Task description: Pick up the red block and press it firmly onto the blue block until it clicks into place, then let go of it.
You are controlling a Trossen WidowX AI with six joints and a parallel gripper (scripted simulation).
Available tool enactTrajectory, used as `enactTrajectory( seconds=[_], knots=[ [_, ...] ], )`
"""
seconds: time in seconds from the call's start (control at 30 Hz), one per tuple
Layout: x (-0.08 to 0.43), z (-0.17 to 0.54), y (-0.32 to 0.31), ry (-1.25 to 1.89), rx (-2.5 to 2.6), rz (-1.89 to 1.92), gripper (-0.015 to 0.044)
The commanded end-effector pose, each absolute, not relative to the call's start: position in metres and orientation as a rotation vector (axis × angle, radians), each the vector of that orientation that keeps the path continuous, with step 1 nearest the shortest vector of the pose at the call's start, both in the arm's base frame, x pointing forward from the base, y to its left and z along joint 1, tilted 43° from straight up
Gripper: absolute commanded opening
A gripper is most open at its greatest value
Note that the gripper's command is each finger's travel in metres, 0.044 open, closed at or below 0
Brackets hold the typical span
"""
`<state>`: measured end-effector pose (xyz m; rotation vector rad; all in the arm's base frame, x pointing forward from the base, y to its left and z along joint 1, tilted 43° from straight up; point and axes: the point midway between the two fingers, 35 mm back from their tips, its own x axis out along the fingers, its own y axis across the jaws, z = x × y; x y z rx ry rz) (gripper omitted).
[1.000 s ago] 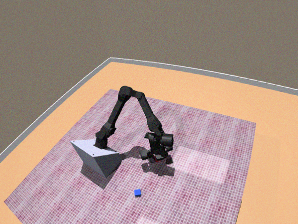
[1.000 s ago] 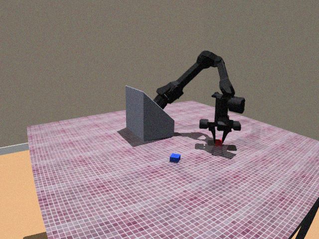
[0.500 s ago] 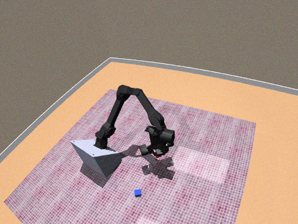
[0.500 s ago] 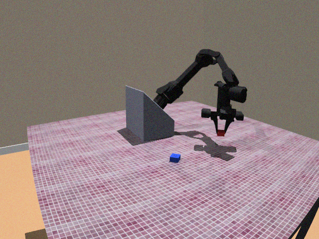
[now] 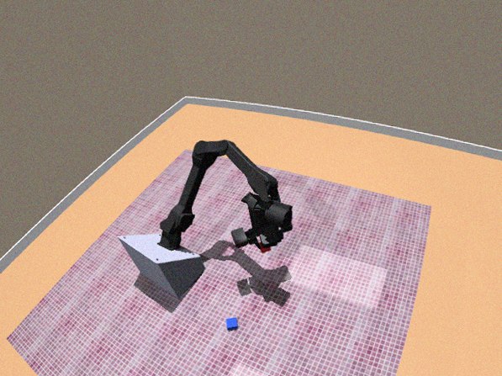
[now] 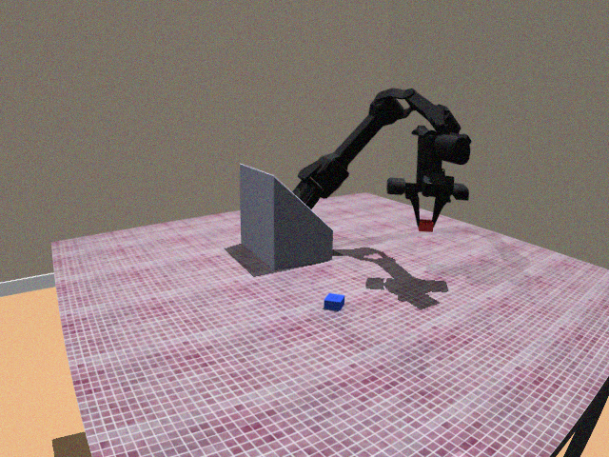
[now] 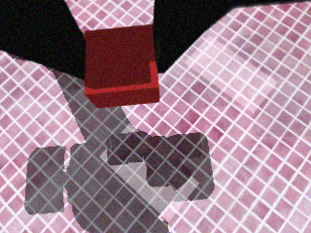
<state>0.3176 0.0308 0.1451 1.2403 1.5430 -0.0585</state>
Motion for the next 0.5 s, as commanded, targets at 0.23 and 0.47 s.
enactTrajectory(
  seconds=[0.23,0.47],
  knots=[
    [0.328,0.122,0.007,1.545,1.255,-0.080,0.0000],
    [0.336,0.096,-0.014,1.549,1.278,-0.113,0.0000]
  ],
)
